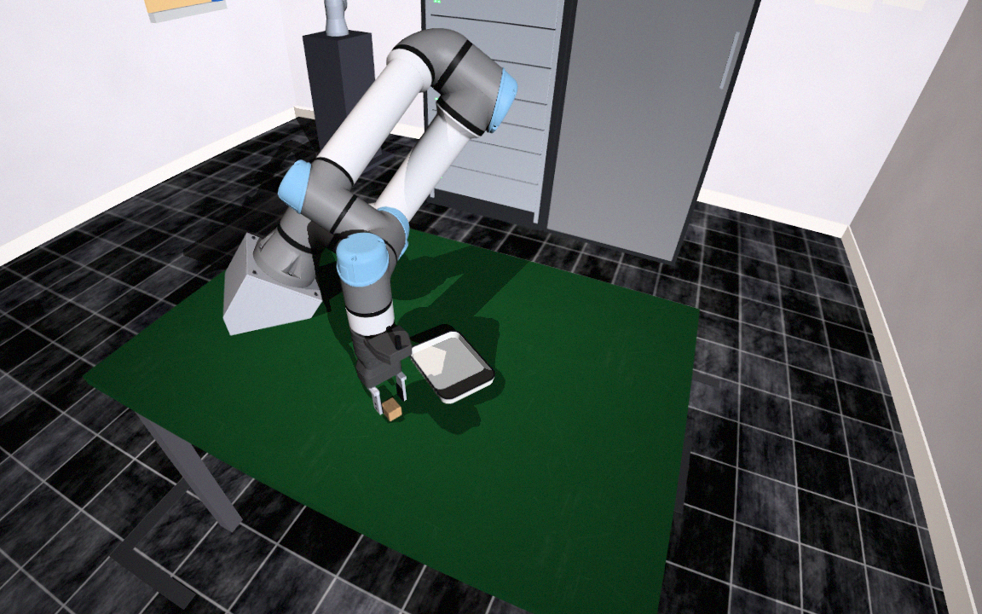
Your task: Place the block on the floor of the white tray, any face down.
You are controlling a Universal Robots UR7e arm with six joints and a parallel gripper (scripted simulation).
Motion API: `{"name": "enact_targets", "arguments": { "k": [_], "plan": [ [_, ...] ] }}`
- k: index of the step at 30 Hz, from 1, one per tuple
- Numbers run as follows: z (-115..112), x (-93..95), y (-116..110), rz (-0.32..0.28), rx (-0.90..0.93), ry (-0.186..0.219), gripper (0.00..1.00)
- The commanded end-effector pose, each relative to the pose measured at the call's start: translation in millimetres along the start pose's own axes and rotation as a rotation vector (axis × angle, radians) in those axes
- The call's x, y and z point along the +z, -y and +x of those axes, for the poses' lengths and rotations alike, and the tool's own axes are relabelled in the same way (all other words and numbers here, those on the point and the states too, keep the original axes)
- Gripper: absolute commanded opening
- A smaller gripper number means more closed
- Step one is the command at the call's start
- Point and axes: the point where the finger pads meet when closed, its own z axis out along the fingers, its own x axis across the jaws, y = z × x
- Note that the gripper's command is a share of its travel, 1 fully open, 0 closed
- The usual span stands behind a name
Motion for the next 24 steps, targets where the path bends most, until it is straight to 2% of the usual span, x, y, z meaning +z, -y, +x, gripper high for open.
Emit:
{"name": "enact_targets", "arguments": {
  "k": [1,15,24],
  "plan": [
    [0,3.2,0,0.001,0.0,0.0,0.9],
    [0,23.4,0,0.001,0.0,0.0,0.9],
    [0,25.0,0,0.001,0.0,0.0,0.9]
  ]
}}
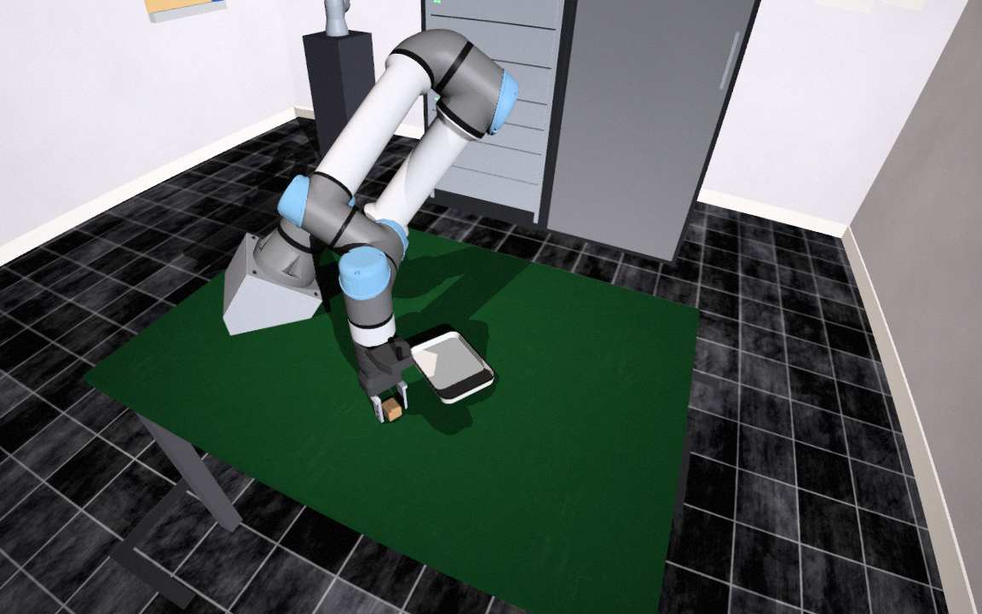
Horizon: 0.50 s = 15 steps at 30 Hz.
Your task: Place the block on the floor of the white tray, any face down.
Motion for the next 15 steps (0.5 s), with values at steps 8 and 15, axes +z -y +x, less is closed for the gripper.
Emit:
{"name": "enact_targets", "arguments": {
  "k": [8,15],
  "plan": [
    [0.2,0.1,0.4,0.001,0.0,-0.001,0.0],
    [0.2,0.1,0.4,0.001,0.0,-0.001,0.0]
  ]
}}
